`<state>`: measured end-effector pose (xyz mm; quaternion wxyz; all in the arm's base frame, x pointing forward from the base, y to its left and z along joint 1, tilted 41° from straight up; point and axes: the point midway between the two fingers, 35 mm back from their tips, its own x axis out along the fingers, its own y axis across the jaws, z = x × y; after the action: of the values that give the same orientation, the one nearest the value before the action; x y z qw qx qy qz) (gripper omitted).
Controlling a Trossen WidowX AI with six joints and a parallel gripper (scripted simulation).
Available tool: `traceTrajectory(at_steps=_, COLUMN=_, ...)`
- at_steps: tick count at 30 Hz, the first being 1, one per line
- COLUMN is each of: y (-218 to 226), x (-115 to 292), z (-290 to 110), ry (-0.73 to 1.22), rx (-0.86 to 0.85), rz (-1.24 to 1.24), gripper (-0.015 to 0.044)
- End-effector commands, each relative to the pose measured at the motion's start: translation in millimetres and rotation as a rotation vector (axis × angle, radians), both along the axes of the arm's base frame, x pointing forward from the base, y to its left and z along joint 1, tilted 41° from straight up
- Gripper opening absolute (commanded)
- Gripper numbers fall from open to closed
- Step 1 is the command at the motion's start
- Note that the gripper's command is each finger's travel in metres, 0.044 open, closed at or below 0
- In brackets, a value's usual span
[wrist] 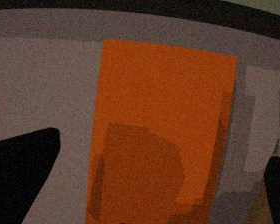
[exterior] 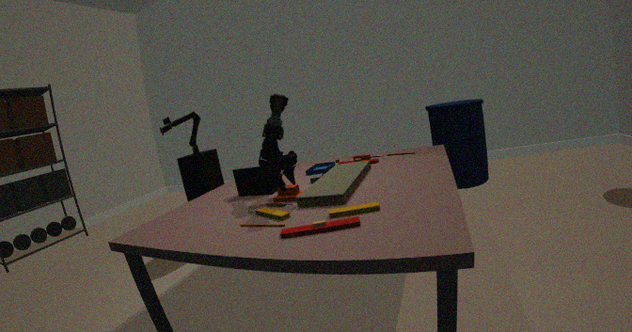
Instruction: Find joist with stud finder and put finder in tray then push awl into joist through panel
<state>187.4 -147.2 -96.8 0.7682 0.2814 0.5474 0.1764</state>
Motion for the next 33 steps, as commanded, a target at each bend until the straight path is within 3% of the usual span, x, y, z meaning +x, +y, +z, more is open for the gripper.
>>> traceTrajectory(at_steps=1, y=7, x=-1, z=-7, ry=0.005, rx=0.014, rz=-0.003, gripper=0.044)
traceTrajectory(at_steps=13, y=19, x=0, z=-19, ry=0.005, rx=0.015, rz=-0.003, gripper=0.044)
traceTrajectory(at_steps=17, y=19, x=0, z=-19, ry=0.005, rx=0.015, rz=-0.003, gripper=0.0335)
traceTrajectory(at_steps=33, y=19, x=0, z=-19, ry=0.005, rx=0.015, rz=-0.003, gripper=0.0228)
